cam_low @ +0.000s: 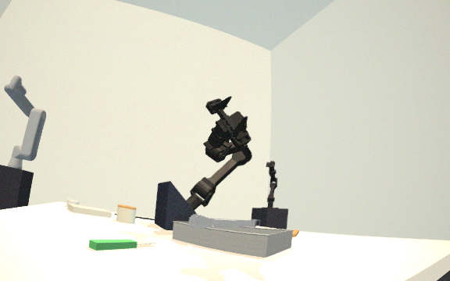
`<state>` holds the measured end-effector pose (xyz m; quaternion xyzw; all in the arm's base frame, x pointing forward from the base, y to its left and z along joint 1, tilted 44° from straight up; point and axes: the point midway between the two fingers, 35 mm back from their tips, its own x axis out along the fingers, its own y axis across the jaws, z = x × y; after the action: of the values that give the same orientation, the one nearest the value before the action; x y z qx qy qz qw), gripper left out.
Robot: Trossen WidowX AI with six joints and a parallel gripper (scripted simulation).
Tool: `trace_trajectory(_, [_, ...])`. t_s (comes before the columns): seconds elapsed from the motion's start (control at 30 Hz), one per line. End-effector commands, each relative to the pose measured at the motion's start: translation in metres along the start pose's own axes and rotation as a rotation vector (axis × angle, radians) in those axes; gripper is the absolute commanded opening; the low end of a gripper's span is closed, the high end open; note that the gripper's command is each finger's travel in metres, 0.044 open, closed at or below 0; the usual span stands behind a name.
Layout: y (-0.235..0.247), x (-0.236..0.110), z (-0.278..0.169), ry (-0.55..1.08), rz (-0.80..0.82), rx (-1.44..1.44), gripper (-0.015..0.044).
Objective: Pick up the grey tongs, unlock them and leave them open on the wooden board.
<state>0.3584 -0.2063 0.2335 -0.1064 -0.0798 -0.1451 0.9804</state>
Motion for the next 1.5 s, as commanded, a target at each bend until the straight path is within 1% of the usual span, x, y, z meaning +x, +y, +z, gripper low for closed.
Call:
trace_trajectory(0.0, [0.001, 0.001, -0.002, 0.011, 0.005, -0.009, 0.0426])
trace_trajectory(0.03, [0.003, 0.004, -0.007, 0.031, 0.016, -0.025, 0.044])
trace_trajectory(0.1, [0.01, 0.012, -0.023, 0.1, 0.056, -0.082, 0.044])
trace_trajectory(0.2, [0.029, 0.027, -0.06, 0.253, 0.185, -0.225, 0.044])
trace_trajectory(0.27, [0.047, 0.032, -0.088, 0.354, 0.31, -0.332, 0.044])
trace_trajectory(0.37, [0.079, 0.03, -0.126, 0.474, 0.545, -0.489, 0.044])
trace_trajectory(0.43, [0.102, 0.023, -0.146, 0.518, 0.727, -0.583, 0.044])
trace_trajectory(0.5, [0.12, 0.014, -0.159, 0.539, 0.876, -0.644, 0.044])
trace_trajectory(0.63, [0.15, -0.008, -0.175, 0.53, 1.167, -0.733, 0.044])
trace_trajectory(0.73, [0.17, -0.028, -0.179, 0.481, 1.389, -0.772, 0.044])
trace_trajectory(0.87, [0.194, -0.056, -0.175, 0.365, 1.667, -0.78, 0.044])
trace_trajectory(1.0, [0.212, -0.08, -0.162, 0.21, 1.897, -0.742, 0.044])
trace_trajectory(1.1, [0.216, -0.087, -0.156, 0.153, 1.962, -0.721, 0.044])
trace_trajectory(1.47, [0.216, -0.087, -0.156, 0.153, 1.962, -0.721, 0.044])
